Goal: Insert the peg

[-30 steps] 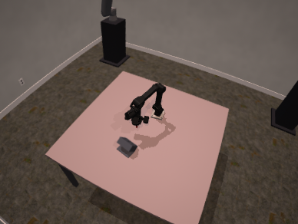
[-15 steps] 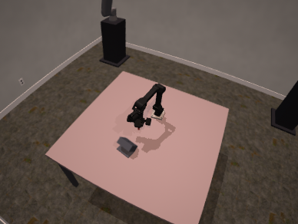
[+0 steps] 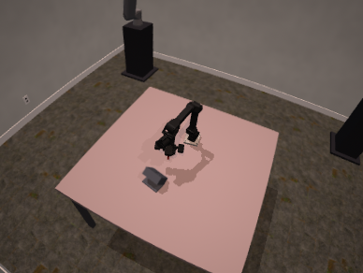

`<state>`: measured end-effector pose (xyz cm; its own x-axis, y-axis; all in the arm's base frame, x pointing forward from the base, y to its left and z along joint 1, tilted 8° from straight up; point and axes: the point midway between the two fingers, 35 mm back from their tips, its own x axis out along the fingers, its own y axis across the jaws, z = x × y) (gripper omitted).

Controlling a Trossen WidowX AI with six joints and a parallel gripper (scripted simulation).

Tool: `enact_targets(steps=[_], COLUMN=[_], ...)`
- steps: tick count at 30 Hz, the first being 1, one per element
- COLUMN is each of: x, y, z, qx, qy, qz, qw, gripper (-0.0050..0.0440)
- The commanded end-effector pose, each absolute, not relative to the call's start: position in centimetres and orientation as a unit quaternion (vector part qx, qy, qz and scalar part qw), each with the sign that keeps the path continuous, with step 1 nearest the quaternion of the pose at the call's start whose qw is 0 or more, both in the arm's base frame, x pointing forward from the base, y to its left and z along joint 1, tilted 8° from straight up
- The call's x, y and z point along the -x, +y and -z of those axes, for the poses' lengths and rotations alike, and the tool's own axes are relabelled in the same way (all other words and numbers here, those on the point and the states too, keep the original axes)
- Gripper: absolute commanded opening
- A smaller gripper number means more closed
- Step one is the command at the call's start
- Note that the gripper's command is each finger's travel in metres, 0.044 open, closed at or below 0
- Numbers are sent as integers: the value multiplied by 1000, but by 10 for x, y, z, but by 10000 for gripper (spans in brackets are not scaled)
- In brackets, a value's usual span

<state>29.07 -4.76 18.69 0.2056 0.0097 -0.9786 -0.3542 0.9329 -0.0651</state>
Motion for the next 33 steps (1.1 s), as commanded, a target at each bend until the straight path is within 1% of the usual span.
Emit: enact_targets(steps=[1,33], x=[-290,-294], y=[-48,-47], z=[-195,-193], qx=[159,254], qy=[598,531], qz=[-120,-143], qw=[777,796], gripper=[0,0])
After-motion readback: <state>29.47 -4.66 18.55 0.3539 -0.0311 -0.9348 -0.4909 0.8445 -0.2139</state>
